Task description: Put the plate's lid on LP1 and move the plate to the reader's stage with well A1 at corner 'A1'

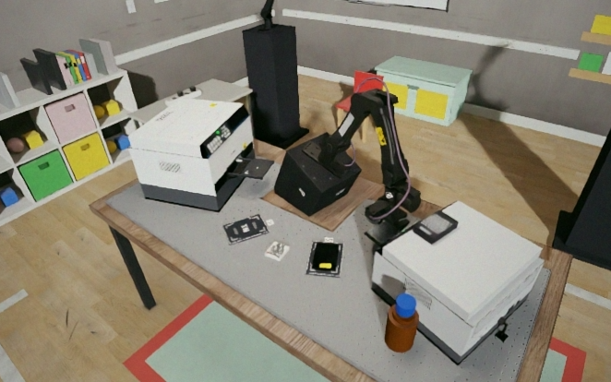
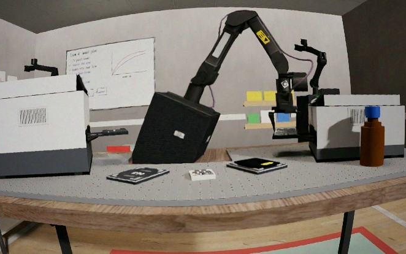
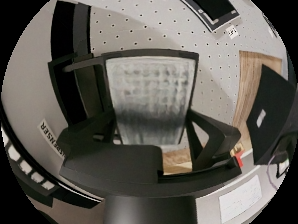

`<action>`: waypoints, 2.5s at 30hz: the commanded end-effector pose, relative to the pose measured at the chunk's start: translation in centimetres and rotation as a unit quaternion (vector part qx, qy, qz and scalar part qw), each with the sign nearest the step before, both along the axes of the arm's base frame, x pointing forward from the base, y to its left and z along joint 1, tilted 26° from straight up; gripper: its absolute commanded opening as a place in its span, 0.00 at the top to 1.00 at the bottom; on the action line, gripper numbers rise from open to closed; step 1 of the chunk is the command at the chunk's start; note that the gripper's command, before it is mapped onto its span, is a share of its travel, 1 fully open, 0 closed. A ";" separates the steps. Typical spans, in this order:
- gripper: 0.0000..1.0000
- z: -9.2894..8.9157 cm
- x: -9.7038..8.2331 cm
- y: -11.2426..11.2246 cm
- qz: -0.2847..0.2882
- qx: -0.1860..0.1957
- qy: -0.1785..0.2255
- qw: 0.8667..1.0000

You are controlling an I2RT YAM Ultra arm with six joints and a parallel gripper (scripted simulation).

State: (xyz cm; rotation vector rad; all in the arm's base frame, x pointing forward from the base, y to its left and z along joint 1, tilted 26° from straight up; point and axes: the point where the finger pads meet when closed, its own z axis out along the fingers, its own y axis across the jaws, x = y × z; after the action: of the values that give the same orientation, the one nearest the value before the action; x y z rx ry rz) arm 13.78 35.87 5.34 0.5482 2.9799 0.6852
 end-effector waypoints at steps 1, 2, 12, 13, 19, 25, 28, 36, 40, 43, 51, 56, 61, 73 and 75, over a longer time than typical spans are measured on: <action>0.14 2.0 0.3 0.3 -0.005 0.016 -0.013 1.000; 0.14 2.1 0.4 0.4 -0.005 0.017 -0.013 1.000; 0.14 2.5 0.5 0.4 -0.005 0.022 -0.015 1.000; 0.14 2.6 0.5 0.4 -0.006 0.022 -0.015 1.000; 0.14 2.7 0.6 0.4 -0.006 0.023 -0.016 1.000; 0.14 2.9 0.8 0.2 -0.007 0.022 -0.017 1.000; 0.14 3.0 0.9 0.1 -0.006 0.022 -0.018 1.000; 0.14 3.2 1.0 0.0 -0.006 0.026 -0.017 1.000; 0.14 3.3 0.6 0.1 -0.002 0.026 -0.015 1.000; 0.14 3.4 0.2 0.1 0.004 0.027 -0.012 1.000; 0.14 3.6 -0.3 0.2 0.010 0.027 -0.012 1.000; 0.14 3.7 -0.1 0.0 0.007 0.027 -0.012 1.000; 0.14 3.9 0.5 -0.3 -0.002 0.027 -0.015 1.000; 0.14 4.2 0.8 -0.5 -0.006 0.028 -0.017 0.999; 0.14 4.2 0.8 -0.5 -0.005 0.028 -0.017 0.999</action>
State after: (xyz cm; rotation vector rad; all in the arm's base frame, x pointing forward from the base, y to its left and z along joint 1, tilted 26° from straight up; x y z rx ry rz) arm 13.66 34.80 6.92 0.5528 2.9780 0.6858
